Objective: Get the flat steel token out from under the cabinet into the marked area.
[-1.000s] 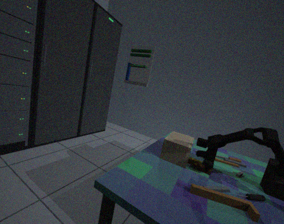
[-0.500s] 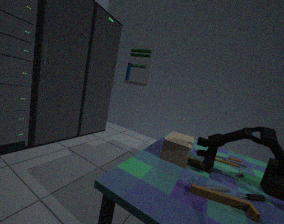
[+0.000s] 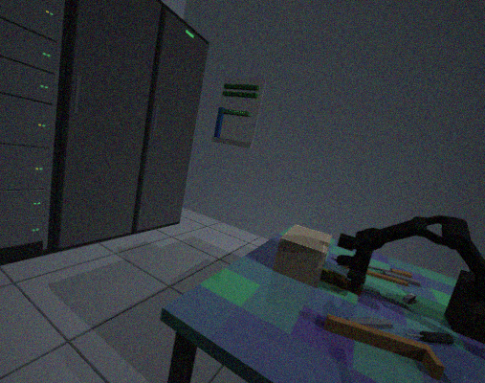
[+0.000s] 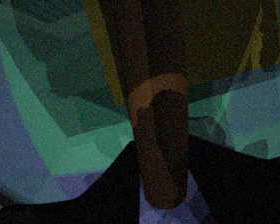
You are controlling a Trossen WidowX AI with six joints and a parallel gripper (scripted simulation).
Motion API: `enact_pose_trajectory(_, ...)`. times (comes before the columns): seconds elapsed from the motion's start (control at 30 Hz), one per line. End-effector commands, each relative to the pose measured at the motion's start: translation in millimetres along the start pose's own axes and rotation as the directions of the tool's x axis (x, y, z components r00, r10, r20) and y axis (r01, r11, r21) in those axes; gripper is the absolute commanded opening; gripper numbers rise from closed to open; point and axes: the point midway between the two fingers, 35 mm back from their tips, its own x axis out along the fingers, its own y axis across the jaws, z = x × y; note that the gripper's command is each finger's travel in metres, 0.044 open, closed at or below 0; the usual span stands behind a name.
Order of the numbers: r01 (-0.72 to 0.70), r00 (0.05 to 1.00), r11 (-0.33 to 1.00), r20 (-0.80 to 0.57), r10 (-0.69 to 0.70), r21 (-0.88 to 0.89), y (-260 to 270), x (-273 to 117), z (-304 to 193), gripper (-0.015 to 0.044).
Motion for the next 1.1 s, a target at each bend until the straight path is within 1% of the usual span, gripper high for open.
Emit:
enact_pose_trajectory(0.0,0.005,1.0,1.0,0.001,-0.005,-0.002,-2.8,0.9,-0.6,0.0)
enact_pose_trajectory(1.07,0.005,1.0,1.0,-0.001,-0.005,-0.001,-1.3,1.4,-30.1,0.0)
